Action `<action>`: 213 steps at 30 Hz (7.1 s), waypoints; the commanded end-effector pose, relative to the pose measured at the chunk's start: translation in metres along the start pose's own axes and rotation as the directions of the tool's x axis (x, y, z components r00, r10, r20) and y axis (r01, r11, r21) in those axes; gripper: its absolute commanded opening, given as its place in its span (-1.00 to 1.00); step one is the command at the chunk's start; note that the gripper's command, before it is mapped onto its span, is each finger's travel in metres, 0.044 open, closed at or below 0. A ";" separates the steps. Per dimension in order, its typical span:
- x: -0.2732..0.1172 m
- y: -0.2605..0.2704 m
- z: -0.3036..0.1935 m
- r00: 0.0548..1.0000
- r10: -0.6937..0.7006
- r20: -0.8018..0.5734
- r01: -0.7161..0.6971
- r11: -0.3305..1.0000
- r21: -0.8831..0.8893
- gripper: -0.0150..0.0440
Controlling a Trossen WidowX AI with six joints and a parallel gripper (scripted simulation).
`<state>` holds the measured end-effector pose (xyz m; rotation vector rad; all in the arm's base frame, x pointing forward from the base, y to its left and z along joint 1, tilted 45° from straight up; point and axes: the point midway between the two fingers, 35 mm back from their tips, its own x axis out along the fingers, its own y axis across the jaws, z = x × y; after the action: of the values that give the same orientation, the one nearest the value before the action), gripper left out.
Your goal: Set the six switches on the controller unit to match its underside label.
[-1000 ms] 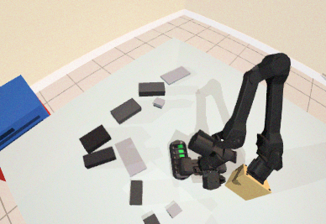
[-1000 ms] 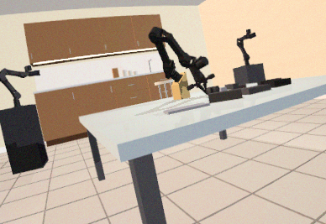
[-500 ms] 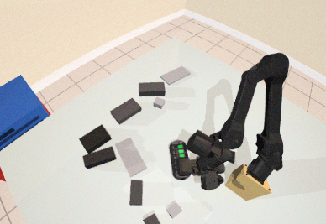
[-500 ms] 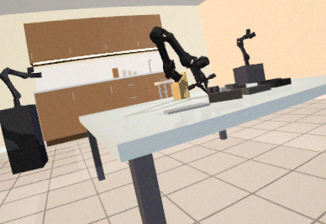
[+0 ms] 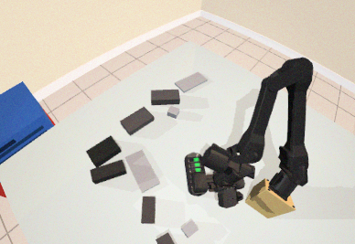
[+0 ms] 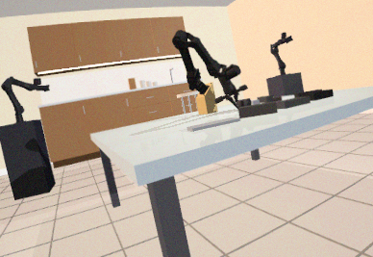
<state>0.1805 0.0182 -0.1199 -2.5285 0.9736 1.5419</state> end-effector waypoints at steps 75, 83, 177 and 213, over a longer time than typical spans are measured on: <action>0.002 -0.012 -0.001 1.000 -0.023 0.009 0.022 1.000 0.014 -0.49; -0.035 -0.006 -0.001 1.000 -0.015 0.010 0.015 1.000 0.009 -0.49; -0.018 -0.059 0.007 0.951 0.264 -0.158 -0.264 0.964 0.026 0.61; -0.039 -0.064 -0.004 0.958 0.265 -0.113 -0.264 0.964 0.026 0.64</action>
<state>0.2014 0.0841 -0.1102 -2.5938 1.3937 1.4568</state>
